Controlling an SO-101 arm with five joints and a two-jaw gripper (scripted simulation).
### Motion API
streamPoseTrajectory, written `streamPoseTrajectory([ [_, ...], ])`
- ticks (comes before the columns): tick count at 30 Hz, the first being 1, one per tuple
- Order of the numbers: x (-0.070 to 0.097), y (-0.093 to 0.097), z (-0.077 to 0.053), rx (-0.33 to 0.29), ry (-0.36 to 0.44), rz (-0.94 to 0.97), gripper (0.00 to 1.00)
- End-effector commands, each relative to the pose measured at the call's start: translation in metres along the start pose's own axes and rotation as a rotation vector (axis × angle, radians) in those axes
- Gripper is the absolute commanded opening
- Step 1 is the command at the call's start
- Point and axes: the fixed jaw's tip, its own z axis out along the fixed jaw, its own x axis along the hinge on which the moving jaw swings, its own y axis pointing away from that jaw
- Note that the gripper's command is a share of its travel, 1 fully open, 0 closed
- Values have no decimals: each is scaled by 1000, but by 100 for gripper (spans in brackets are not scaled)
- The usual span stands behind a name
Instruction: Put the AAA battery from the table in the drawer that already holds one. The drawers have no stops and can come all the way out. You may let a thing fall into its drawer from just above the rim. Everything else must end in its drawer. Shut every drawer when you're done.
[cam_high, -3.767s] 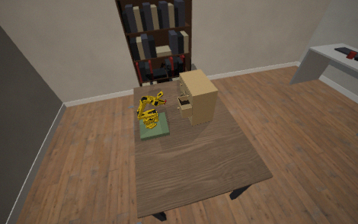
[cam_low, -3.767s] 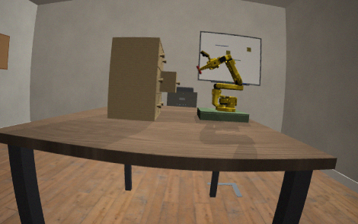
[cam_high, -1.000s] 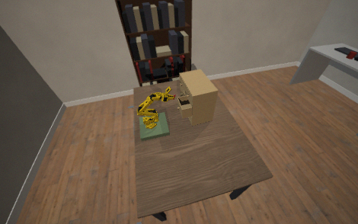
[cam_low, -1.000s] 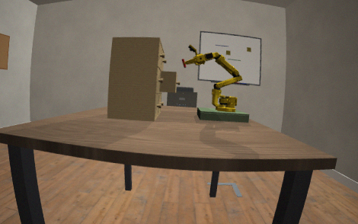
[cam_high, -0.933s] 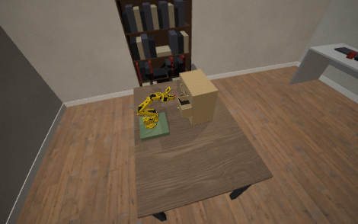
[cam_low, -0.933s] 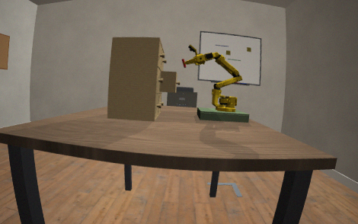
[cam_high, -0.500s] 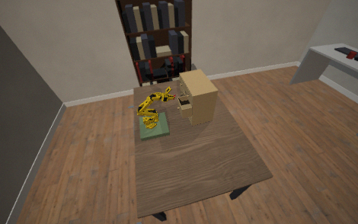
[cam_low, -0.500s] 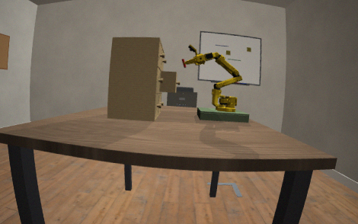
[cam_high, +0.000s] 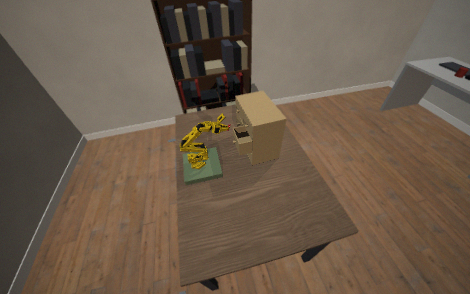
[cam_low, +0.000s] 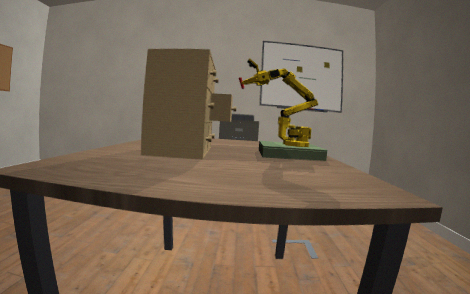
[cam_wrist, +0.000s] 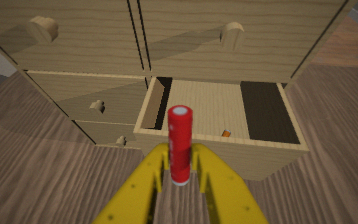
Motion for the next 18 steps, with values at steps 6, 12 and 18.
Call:
streamPoseTrajectory([
  [6,3,0,1,-1,7,8,0],
  [12,3,0,1,-1,7,8,0],
  [18,4,0,2,-1,7,8,0],
])
